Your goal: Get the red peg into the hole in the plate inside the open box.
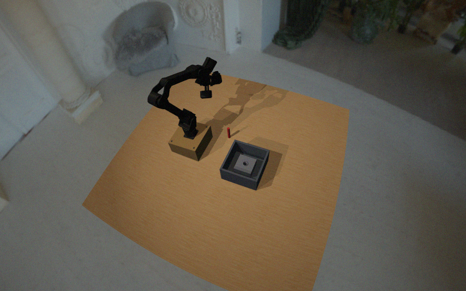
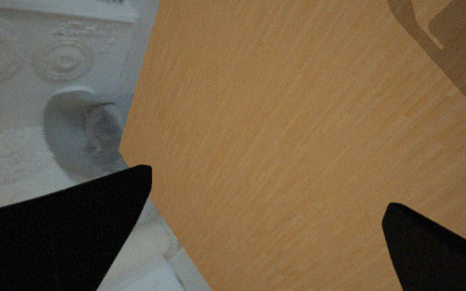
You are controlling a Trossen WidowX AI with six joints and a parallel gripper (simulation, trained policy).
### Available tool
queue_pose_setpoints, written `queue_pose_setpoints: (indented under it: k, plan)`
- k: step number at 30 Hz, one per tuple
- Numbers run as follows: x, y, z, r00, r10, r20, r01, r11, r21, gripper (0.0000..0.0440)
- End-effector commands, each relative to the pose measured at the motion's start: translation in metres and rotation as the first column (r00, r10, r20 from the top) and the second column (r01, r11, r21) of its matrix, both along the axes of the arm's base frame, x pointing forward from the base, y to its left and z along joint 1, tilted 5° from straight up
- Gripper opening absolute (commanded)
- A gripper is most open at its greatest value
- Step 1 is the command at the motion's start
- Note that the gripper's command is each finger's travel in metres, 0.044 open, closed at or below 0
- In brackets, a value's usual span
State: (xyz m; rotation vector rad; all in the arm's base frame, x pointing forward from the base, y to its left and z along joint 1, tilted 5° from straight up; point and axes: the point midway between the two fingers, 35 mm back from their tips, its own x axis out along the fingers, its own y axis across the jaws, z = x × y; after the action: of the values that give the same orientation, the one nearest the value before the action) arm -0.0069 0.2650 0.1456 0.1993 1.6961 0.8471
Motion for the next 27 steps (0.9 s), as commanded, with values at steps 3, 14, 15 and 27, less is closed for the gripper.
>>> queue_pose_setpoints:
  k: [3, 14, 15, 27]
  plan:
    - [0.029, -0.004, -0.005, 0.989, -0.145, 0.016, 0.146, 0.986, -0.086, 0.044]
    - [0.087, -0.032, -0.018, 0.895, -0.439, 0.078, 0.442, 0.852, -0.281, 0.044]
    - [0.092, -0.035, -0.02, 0.883, -0.463, 0.085, 0.465, 0.833, -0.299, 0.044]
    - [0.133, -0.084, -0.043, 0.71, -0.679, 0.183, 0.656, 0.545, -0.523, 0.044]
